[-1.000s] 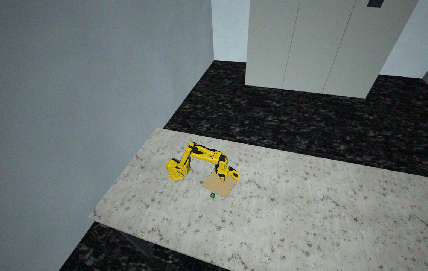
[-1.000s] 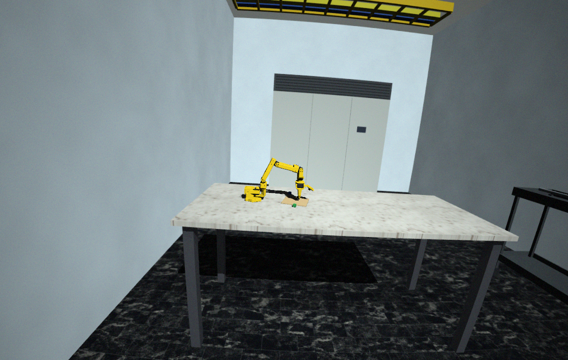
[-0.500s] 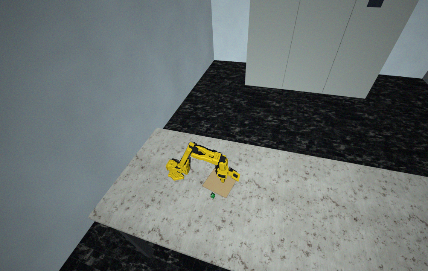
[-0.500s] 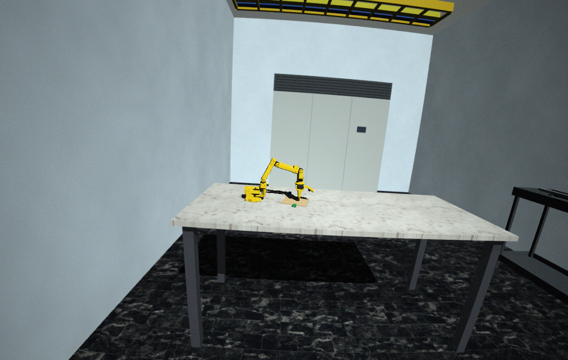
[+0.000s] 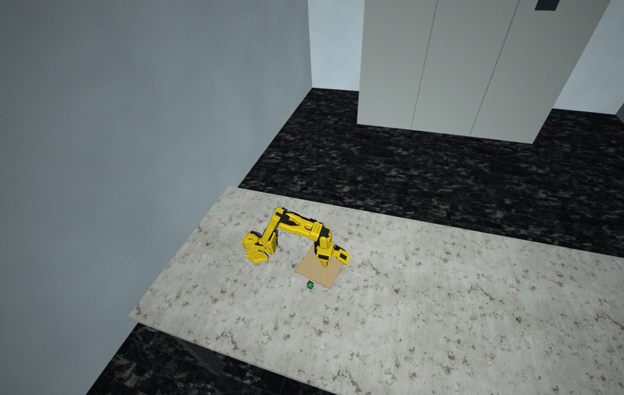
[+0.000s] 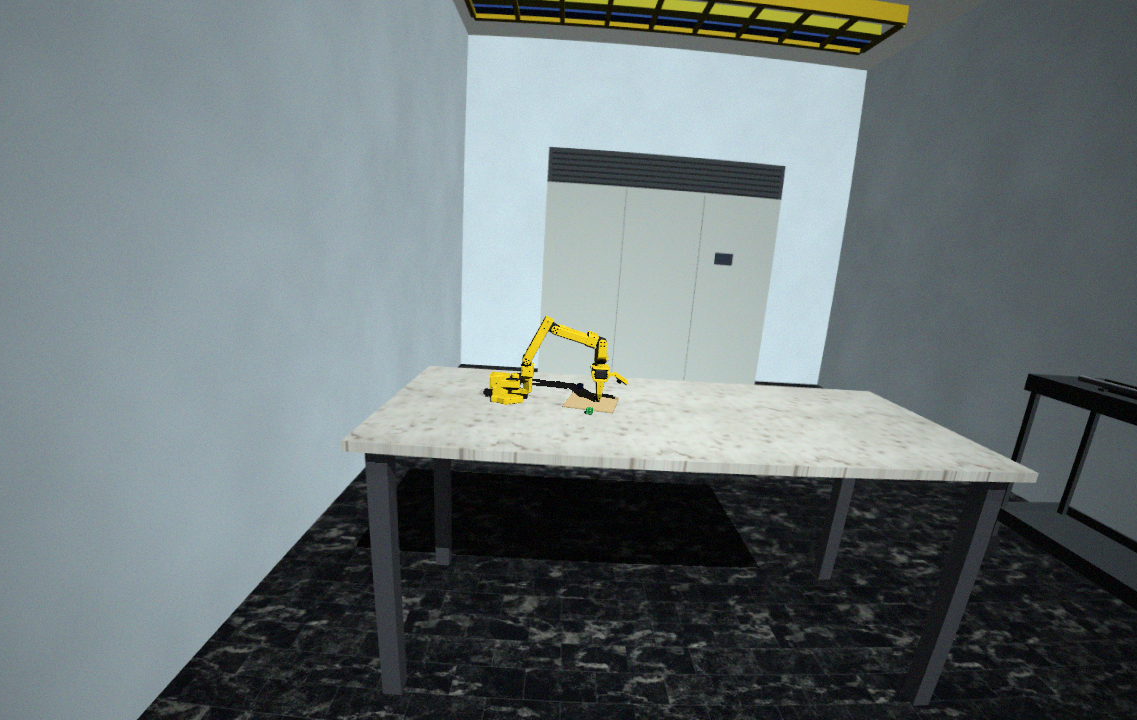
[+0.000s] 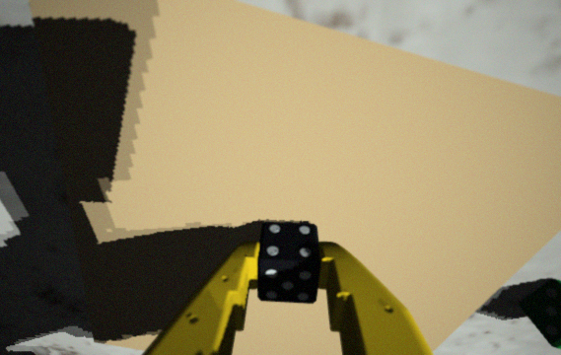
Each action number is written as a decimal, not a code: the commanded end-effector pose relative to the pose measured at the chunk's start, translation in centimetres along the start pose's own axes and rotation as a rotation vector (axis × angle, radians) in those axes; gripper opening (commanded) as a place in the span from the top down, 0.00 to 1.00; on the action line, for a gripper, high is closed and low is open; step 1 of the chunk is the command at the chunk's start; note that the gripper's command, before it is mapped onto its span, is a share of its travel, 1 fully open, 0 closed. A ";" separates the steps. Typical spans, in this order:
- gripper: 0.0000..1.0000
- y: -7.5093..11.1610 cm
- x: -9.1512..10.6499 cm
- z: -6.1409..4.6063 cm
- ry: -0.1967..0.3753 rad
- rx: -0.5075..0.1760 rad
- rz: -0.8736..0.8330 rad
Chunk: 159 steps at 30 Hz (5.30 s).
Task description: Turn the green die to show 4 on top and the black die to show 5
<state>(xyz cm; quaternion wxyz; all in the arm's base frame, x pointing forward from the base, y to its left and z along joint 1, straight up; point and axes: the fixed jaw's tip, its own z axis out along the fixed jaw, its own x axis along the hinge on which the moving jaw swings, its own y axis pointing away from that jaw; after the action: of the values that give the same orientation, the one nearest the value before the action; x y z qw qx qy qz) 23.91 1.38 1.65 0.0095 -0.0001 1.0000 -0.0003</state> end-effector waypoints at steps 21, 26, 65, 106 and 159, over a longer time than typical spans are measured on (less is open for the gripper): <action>1.00 0.2 -0.3 -0.3 -0.025 -0.002 -0.006; 0.98 0.2 -0.3 -0.3 -0.025 -0.002 -0.006; 0.74 0.2 -0.3 -0.3 -0.025 -0.002 -0.007; 0.73 0.2 -0.2 -6.3 -0.056 -0.003 -0.006; 0.75 0.1 0.3 -16.8 -0.555 -0.016 -0.003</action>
<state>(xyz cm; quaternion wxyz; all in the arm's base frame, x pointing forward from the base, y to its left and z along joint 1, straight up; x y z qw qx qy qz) 23.41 1.39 16.86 0.2467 -0.0004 0.9691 0.0059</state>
